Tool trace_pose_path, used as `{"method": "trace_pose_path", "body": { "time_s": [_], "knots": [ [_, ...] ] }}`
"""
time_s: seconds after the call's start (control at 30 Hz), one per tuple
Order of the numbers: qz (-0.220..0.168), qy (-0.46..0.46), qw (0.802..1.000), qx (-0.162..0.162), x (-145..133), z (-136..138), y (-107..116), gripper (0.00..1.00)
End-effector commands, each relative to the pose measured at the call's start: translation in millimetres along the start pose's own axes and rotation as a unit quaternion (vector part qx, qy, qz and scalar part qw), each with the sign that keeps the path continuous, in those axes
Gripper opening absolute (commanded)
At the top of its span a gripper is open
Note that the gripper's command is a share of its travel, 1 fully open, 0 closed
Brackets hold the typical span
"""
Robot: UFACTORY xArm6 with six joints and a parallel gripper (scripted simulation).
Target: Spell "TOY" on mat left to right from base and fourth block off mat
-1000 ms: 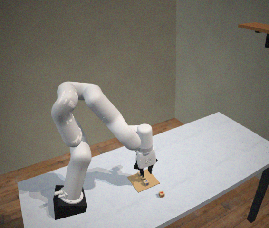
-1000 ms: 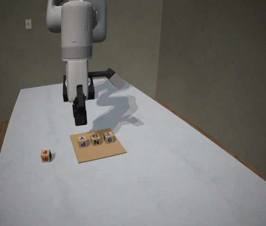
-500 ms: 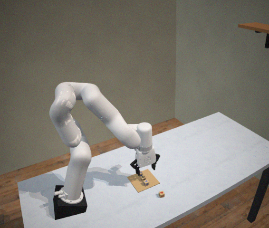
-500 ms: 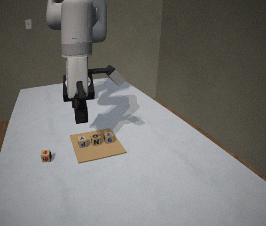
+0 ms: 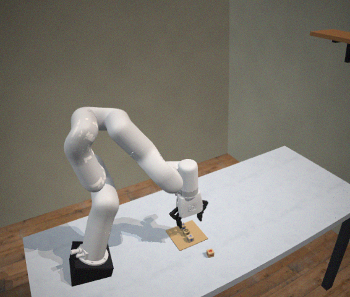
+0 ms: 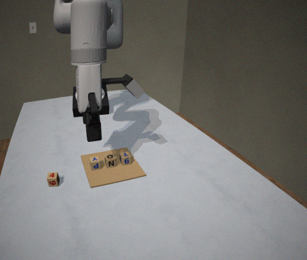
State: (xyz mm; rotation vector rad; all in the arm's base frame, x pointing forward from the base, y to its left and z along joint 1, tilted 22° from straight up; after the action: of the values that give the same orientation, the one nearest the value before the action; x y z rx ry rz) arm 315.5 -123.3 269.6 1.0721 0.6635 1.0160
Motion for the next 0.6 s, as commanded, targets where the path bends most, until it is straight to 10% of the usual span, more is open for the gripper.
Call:
{"method": "trace_pose_path", "body": {
  "time_s": [0.0,0.57],
  "knots": [
    [0.0,0.0,1.0,-0.002,0.1,1.2,9.4,1.0],
    [0.0,0.0,1.0,-0.002,0.1,0.9,75.7,1.0]
  ]
}}
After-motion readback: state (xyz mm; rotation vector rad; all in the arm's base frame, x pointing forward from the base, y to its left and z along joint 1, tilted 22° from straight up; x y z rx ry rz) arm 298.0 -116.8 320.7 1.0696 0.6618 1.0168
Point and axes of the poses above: the point where the finger pads meet when closed, its own y axis back along the fingers, its own z axis across the jaws, x = y × z, the point moved 8 cm from there along y, back along the fingers, and after that the axes turned 9 degrees about -y, right-handed, at the moved point
